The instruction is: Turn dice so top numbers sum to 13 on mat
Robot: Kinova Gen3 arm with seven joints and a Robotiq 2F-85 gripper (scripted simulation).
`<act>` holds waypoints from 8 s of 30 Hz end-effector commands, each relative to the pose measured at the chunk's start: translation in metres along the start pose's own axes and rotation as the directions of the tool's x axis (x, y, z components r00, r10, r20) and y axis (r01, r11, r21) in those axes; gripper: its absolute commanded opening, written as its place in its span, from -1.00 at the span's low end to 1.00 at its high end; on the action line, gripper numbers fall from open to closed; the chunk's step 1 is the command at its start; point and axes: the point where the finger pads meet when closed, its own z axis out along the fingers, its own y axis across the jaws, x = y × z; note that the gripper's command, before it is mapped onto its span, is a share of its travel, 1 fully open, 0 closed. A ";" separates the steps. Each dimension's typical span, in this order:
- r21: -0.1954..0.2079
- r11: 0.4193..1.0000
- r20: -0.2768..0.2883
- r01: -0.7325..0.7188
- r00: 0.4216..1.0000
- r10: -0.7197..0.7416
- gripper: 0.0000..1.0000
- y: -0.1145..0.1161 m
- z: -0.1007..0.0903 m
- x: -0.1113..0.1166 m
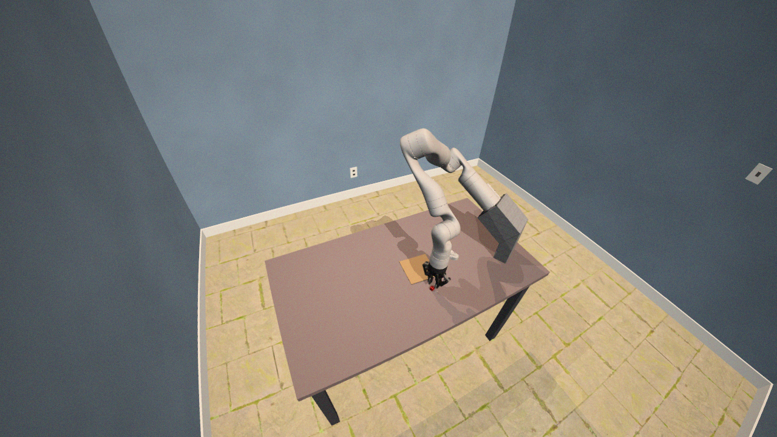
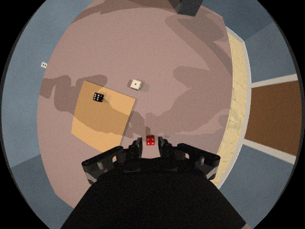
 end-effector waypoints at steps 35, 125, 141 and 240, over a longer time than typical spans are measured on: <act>0.000 1.000 0.006 -0.008 1.000 0.008 -0.39 0.000 0.004 -0.003; 0.000 1.000 0.006 -0.008 1.000 0.008 -0.39 0.000 0.004 -0.004; 0.000 1.000 0.006 -0.008 1.000 0.008 -0.39 0.000 0.004 -0.004; 0.000 1.000 0.006 -0.008 1.000 0.008 -0.39 -0.001 0.025 -0.002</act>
